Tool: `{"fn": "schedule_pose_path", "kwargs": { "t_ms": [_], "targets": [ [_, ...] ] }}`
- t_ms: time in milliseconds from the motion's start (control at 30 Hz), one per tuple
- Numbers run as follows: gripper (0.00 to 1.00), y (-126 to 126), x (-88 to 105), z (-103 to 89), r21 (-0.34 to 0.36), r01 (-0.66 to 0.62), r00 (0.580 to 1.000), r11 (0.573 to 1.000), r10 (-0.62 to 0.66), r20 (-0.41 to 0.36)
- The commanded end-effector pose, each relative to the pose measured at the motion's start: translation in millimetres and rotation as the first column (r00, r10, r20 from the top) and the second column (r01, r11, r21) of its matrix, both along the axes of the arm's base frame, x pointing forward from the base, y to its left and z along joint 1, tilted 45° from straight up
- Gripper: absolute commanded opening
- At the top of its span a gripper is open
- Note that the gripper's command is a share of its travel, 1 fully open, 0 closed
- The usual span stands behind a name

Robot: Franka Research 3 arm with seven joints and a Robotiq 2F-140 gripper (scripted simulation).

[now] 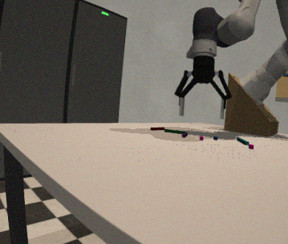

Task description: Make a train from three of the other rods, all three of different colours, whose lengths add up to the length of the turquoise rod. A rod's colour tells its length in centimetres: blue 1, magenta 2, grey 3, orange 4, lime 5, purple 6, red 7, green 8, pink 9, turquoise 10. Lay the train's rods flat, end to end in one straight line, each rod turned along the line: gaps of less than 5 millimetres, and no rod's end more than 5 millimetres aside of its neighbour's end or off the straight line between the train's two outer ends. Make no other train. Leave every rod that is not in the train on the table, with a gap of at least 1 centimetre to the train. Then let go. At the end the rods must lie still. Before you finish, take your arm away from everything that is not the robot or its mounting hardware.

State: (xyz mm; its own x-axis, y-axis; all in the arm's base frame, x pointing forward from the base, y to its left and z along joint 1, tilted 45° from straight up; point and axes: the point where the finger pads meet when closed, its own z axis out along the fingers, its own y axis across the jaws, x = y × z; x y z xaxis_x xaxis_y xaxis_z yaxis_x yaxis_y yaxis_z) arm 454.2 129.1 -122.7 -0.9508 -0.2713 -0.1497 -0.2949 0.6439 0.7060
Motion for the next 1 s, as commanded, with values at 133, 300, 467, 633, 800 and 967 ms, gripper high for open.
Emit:
{"fn": "schedule_pose_path", "kwargs": {
  "t_ms": [133,300,467,633,800,967],
  "targets": [
    [1.00,-7.3,3.1,-5.9,0.005,-0.158,0.972,0.987,0.155,0.176],
    [1.00,-11.2,3.2,-9.6,-0.001,-0.226,0.944,0.974,0.220,0.245],
    [1.00,-15.2,3.3,-13.3,-0.012,-0.292,0.907,0.956,0.281,0.312],
    [1.00,-17.6,3.3,-15.5,-0.022,-0.331,0.881,0.943,0.317,0.352],
    [1.00,-22.9,3.3,-20.4,-0.048,-0.413,0.811,0.909,0.392,0.434],
    [1.00,-27.0,3.2,-24.0,-0.072,-0.471,0.750,0.879,0.442,0.491]
  ]
}}
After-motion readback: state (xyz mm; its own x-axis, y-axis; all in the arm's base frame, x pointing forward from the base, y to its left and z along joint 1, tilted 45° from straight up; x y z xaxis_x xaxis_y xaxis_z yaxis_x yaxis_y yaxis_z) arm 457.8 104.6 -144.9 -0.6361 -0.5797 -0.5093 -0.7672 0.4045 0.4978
